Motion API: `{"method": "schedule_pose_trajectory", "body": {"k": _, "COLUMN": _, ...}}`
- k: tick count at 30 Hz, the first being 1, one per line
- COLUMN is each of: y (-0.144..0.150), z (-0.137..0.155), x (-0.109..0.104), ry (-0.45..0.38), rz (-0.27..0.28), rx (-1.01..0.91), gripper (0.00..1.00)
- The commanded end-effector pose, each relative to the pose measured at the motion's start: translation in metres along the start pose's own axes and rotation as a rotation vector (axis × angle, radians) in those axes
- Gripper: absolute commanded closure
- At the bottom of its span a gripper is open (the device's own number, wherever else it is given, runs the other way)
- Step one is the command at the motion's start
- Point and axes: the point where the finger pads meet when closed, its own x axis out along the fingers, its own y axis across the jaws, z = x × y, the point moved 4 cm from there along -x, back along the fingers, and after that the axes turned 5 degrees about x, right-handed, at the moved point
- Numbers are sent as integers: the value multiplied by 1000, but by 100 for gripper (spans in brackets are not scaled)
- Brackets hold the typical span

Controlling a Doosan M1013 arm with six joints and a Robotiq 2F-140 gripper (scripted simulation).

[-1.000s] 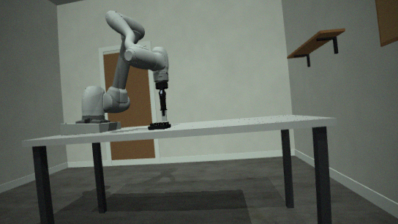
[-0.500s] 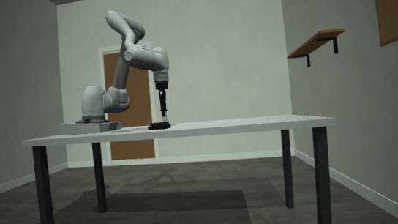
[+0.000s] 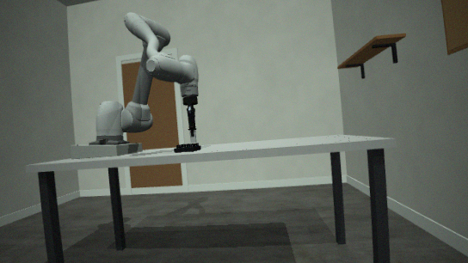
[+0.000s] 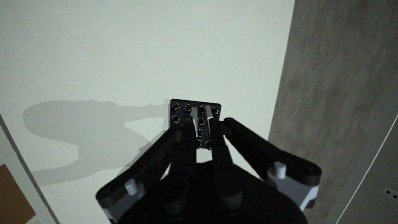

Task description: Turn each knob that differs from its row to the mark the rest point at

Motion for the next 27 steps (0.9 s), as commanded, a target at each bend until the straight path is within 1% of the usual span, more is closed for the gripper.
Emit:
{"method": "schedule_pose_trajectory", "body": {"k": 1, "y": 0, "z": 0, "x": 0, "ry": 0, "rz": 0, "rx": 0, "gripper": 88}}
{"method": "schedule_pose_trajectory", "body": {"k": 19, "y": 0, "z": 0, "x": 0, "ry": 0, "rz": 0, "rx": 0, "gripper": 88}}
{"method": "schedule_pose_trajectory", "body": {"k": 27, "y": 0, "z": 0, "x": 4, "ry": 0, "rz": 0, "rx": 0, "gripper": 88}}
